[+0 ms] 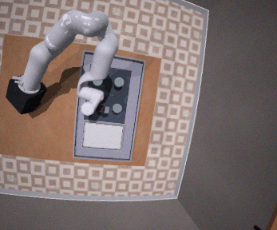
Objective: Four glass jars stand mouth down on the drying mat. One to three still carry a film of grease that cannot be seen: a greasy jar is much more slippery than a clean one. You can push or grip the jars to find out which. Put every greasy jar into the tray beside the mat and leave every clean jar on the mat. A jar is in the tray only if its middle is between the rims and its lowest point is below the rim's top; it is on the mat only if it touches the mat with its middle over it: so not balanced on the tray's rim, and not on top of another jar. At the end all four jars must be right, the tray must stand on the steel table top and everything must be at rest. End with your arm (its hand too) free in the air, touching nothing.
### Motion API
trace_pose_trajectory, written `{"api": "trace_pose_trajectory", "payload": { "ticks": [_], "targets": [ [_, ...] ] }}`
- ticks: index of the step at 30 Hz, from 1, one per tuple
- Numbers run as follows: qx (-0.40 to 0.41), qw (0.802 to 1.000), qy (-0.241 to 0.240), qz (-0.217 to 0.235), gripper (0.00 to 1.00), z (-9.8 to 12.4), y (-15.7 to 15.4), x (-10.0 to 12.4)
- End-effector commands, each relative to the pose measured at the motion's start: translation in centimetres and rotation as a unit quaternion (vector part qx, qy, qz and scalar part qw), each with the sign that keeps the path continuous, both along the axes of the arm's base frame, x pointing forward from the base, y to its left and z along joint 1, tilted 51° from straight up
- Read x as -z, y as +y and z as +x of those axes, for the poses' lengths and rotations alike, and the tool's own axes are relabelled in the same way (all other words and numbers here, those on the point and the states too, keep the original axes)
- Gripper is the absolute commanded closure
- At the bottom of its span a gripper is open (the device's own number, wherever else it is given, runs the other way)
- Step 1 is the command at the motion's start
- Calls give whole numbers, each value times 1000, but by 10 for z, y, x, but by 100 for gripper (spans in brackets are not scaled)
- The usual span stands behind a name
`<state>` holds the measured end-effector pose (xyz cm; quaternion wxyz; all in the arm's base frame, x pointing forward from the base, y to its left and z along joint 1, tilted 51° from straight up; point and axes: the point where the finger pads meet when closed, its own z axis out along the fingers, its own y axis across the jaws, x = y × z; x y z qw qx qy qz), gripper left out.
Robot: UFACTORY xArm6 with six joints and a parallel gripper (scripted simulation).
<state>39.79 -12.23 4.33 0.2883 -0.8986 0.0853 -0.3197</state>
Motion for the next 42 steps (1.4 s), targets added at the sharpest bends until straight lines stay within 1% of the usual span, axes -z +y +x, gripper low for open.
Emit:
{"api": "trace_pose_trajectory", "payload": {
  "ticks": [1, 15, 16, 32, 33, 42],
  "targets": [
    [1, 1000, 0, -1, 13, 0, -1, 0],
    [1, 1000, 0, -1, 13, 0, -1, 0],
    [1, 1000, 0, -1, 16, 0, -1, 0],
    [1, 1000, 0, -1, 16, 0, -1, 0],
    [1, 1000, 0, -1, 19, 0, -1, 0],
    [1, 1000, 0, -1, 19, 0, -1, 0]
  ]
}}
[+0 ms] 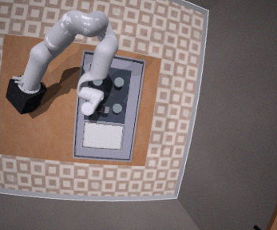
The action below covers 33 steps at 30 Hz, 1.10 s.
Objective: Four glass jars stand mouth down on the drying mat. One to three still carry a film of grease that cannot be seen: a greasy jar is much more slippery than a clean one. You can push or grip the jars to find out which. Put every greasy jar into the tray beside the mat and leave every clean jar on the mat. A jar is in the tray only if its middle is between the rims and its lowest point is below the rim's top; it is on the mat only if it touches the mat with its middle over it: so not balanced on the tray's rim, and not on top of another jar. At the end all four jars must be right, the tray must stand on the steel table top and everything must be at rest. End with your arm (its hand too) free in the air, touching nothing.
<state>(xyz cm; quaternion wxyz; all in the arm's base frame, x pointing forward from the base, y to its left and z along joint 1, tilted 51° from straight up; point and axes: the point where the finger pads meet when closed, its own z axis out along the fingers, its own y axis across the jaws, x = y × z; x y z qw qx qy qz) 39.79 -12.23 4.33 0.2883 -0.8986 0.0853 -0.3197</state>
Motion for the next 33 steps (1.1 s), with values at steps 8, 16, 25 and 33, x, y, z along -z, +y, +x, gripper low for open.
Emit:
{"api": "trace_pose_trajectory", "payload": {
  "ticks": [8, 16, 25, 33],
  "targets": [
    [1, 1000, 0, -1, 22, 0, -1, 0],
    [1, 1000, 0, -1, 22, 0, -1, 0],
    [1, 1000, 0, -1, 25, 0, -1, 0],
    [1, 1000, 0, -1, 25, 0, -1, 0]
  ]
}}
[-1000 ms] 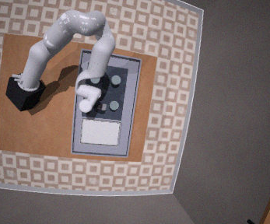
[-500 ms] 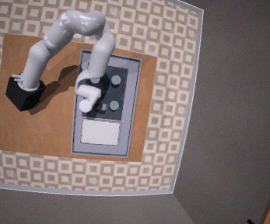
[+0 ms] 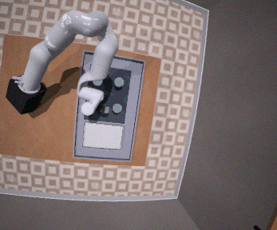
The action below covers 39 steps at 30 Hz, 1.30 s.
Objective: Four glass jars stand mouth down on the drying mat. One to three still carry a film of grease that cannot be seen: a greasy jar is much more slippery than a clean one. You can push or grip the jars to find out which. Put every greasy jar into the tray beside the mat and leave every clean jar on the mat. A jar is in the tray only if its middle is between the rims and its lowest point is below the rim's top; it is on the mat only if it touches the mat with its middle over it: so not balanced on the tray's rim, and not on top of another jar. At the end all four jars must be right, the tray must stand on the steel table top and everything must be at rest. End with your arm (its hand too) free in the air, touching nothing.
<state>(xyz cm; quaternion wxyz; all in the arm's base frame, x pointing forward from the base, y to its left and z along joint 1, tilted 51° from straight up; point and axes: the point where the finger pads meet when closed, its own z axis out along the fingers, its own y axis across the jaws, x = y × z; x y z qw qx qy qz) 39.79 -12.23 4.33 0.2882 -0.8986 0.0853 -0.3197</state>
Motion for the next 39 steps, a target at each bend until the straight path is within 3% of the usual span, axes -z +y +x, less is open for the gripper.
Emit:
{"api": "trace_pose_trajectory", "payload": {
  "ticks": [1, 39],
  "targets": [
    [1, 1000, -1, -1, 25, 0, -1, 0],
    [1, 1000, -1, -1, 31, 0, -1, 0]
  ]
}}
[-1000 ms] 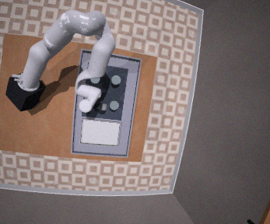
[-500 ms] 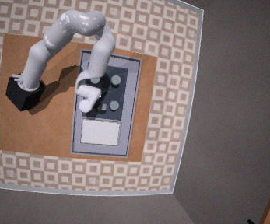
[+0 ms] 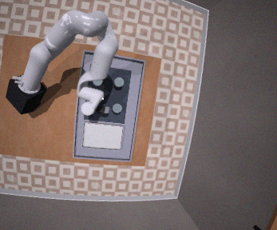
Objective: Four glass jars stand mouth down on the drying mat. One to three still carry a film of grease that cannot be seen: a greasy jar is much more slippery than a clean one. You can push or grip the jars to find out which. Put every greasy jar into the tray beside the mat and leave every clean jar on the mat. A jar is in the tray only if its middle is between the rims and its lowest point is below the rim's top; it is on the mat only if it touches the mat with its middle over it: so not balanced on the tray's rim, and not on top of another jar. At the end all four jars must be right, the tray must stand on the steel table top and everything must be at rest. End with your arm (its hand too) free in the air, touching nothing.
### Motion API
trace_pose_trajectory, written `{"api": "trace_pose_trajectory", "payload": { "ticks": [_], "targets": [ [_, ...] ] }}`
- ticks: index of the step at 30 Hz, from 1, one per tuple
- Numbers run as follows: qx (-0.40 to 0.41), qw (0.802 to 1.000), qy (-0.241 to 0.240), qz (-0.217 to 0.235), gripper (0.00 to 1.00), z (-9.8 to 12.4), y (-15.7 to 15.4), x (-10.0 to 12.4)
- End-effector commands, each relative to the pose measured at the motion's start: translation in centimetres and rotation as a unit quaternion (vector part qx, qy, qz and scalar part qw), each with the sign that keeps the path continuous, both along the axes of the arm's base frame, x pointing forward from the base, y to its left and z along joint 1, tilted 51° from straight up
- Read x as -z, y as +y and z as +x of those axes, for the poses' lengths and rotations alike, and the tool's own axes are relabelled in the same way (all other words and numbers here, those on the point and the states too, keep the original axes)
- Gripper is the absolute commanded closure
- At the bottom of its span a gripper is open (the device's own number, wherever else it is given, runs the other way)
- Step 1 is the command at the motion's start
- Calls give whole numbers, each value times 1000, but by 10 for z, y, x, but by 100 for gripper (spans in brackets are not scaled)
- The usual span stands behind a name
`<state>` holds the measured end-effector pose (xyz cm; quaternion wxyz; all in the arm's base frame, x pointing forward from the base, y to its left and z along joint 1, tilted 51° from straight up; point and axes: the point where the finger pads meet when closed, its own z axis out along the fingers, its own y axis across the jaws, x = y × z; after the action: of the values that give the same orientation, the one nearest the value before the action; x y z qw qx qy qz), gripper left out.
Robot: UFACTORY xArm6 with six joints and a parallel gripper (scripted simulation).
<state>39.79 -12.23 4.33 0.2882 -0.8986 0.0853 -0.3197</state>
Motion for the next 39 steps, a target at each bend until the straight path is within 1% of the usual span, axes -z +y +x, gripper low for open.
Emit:
{"api": "trace_pose_trajectory", "payload": {
  "ticks": [1, 3, 4, 17, 39],
  "targets": [
    [1, 1000, 0, -1, 31, 0, -1, 0],
    [1, 1000, 0, -1, 31, 0, -1, 0],
    [1, 1000, 0, -1, 100, 0, -1, 0],
    [1, 1000, 0, -1, 100, 0, -1, 0],
    [1, 1000, 0, -1, 100, -33, -25, -34]
  ]
}}
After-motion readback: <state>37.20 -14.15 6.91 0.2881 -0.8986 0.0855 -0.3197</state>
